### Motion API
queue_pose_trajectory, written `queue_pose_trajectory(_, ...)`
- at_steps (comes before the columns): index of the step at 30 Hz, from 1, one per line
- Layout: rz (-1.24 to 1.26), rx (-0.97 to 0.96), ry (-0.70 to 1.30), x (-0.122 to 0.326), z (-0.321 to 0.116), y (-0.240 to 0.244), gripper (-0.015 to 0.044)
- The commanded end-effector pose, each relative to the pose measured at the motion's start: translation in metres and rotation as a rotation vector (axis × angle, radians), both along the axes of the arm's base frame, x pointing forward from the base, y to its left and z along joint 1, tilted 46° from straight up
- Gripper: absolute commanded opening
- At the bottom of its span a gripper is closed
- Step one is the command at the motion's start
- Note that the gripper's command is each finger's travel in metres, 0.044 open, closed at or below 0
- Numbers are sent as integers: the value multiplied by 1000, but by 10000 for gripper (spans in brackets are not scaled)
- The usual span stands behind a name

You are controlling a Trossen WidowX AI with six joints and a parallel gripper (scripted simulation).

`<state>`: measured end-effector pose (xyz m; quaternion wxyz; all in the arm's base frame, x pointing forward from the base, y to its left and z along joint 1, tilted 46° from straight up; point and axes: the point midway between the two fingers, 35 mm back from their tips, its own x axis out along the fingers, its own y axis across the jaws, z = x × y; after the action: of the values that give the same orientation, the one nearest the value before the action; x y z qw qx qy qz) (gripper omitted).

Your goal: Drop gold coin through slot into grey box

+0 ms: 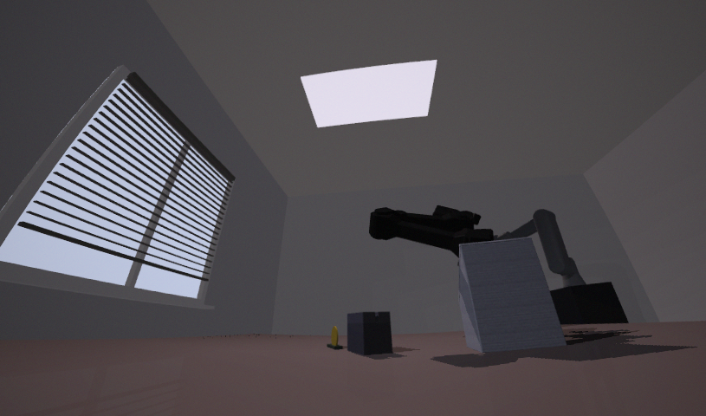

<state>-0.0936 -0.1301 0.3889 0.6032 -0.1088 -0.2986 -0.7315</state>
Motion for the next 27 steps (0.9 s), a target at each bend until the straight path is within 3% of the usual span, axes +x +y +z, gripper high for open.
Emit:
queue_pose_trajectory(1,6,-3,-7,-1,0,-1,374)
queue_pose_trajectory(9,228,-46,-316,-23,9,-43,164)
queue_pose_trajectory(18,426,116,-655,-9,-18,-129,161)
queue_pose_trajectory(27,535,473,-854,69,-76,-205,161)
